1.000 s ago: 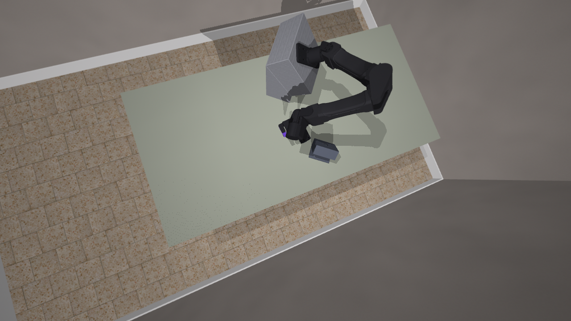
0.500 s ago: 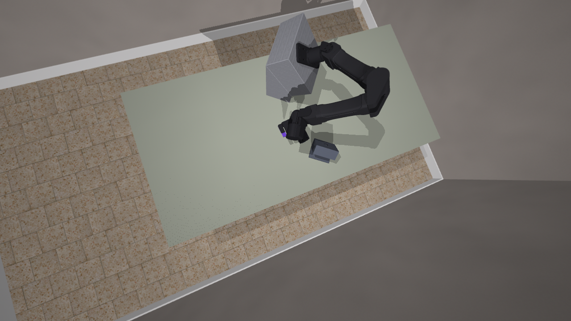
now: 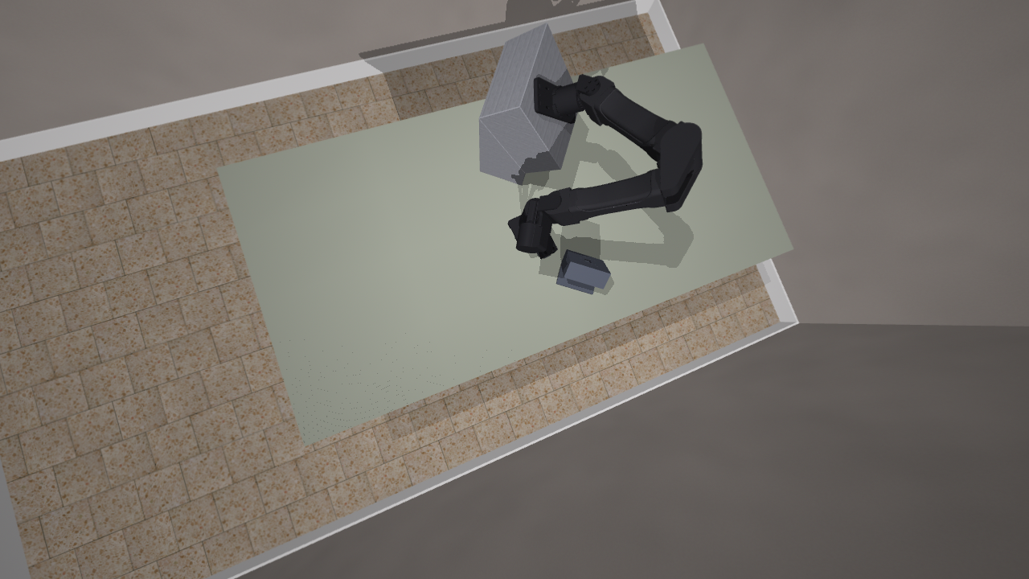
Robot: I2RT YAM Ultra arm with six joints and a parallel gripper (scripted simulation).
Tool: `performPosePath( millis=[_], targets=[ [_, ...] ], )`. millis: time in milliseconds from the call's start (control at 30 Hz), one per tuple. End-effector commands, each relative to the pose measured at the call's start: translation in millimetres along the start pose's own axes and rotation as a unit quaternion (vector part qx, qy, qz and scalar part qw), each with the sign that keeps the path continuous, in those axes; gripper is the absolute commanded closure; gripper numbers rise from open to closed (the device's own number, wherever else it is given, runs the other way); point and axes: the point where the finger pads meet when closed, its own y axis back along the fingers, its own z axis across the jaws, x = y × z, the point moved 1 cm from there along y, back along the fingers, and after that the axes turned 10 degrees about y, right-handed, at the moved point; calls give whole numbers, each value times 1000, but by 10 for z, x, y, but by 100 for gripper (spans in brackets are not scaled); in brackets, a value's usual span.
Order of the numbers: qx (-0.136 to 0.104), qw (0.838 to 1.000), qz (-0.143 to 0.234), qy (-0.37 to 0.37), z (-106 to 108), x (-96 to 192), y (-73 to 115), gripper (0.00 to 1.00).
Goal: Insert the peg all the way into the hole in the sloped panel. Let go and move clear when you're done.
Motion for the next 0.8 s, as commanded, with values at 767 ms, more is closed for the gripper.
performPosePath(
  millis=[767],
  targets=[
    [18, 1000, -9, -11, -91, -32, 728, 100]
  ],
)
